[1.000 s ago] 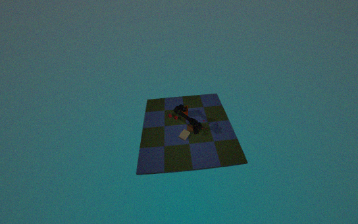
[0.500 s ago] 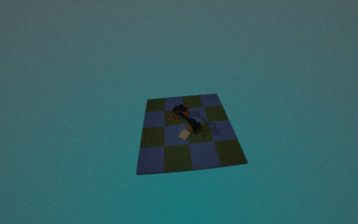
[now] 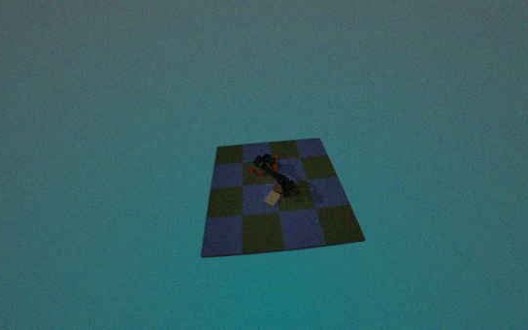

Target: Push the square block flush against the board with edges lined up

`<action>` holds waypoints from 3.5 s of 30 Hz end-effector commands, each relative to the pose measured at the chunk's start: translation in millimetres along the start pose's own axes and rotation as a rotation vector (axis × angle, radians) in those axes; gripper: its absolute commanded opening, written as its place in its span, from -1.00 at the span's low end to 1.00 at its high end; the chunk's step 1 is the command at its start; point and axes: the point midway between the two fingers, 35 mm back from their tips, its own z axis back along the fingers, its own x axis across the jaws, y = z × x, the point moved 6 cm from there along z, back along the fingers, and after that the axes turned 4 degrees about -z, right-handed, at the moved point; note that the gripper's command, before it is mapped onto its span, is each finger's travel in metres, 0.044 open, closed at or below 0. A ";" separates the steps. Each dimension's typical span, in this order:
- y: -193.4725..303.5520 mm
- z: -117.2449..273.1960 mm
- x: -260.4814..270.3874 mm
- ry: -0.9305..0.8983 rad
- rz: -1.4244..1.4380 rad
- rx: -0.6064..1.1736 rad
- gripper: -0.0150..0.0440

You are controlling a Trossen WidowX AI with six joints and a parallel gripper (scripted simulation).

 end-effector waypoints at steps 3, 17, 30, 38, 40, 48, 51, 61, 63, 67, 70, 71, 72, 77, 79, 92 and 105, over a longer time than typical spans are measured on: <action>7.9 -1.6 1.6 -0.003 0.006 0.010 -0.49; 18.9 -1.5 3.4 -0.003 0.006 0.010 -0.49; 26.7 -1.5 5.1 -0.003 0.006 0.011 -0.49; 15.6 -1.6 4.7 -0.003 0.006 0.010 -0.49; 12.3 -1.7 4.6 -0.003 0.006 0.010 -0.49; -1.0 -2.1 4.8 -0.003 0.006 0.011 -0.49; -6.0 -2.3 5.0 -0.003 0.005 0.011 -0.49; -22.4 -3.2 6.2 -0.003 0.005 0.012 -0.49; -23.5 -3.3 6.3 -0.003 0.005 0.013 -0.49; -19.2 39.3 5.7 -0.004 0.006 0.011 -0.49; -18.9 52.2 6.5 -0.004 0.005 0.010 -0.49; -18.9 52.2 6.5 -0.004 0.005 0.010 -0.49; -18.9 52.2 6.5 -0.004 0.005 0.010 -0.49; -11.2 53.9 9.4 -0.004 -0.017 0.010 -0.49; 9.8 57.7 18.6 -0.004 -0.077 0.011 -0.49; 123.7 53.9 118.2 -0.005 -0.485 0.019 -0.49; 125.9 7.3 120.4 -0.004 -0.490 0.021 -0.49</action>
